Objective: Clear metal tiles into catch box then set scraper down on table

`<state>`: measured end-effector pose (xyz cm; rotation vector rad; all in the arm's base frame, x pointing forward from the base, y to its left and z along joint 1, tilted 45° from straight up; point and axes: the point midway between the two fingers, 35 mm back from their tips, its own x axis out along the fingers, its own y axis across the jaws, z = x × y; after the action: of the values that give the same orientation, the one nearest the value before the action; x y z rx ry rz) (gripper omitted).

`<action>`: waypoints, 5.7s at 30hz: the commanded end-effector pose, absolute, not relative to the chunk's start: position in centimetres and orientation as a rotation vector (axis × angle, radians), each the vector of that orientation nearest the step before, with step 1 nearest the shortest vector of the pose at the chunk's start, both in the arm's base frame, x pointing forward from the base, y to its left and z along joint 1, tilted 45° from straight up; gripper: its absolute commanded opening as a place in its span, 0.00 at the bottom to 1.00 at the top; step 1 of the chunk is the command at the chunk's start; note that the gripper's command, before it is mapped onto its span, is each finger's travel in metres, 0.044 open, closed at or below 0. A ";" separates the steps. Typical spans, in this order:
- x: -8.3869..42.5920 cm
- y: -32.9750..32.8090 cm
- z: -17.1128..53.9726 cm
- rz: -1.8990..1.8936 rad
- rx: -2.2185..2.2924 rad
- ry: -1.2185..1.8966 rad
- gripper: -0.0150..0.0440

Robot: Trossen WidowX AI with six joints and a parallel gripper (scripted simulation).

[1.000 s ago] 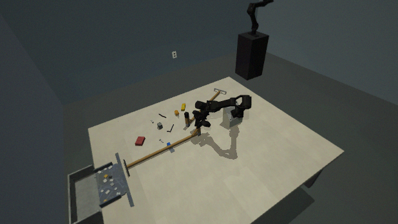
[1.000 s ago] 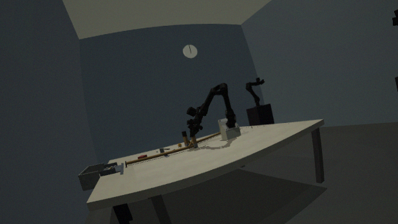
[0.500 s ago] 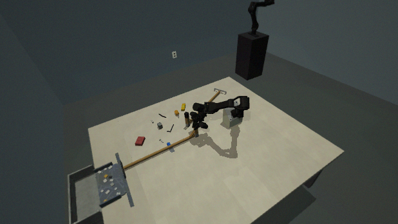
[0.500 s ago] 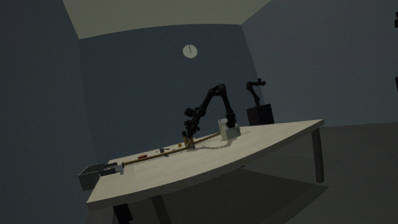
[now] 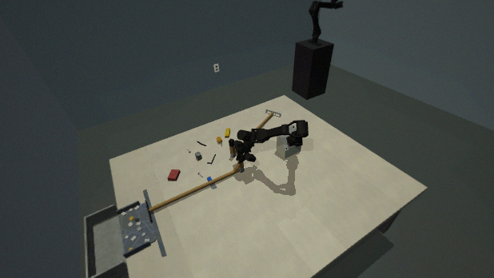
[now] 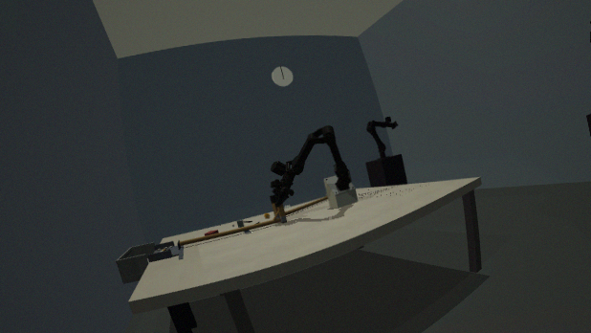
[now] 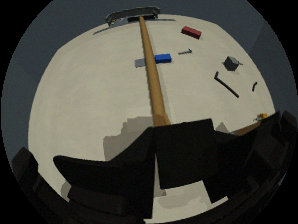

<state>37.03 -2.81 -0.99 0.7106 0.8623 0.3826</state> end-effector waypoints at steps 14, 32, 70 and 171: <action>40.0 -3.5 -1.2 0.378 0.706 0.852 0.25; 42.5 -3.9 -1.5 0.379 0.705 0.851 0.25; 48.7 -3.9 -1.2 0.379 0.704 0.849 0.25; 43.8 -5.2 -1.6 0.376 0.700 0.855 0.25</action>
<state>44.27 -4.74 -1.84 0.7015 0.8648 0.3841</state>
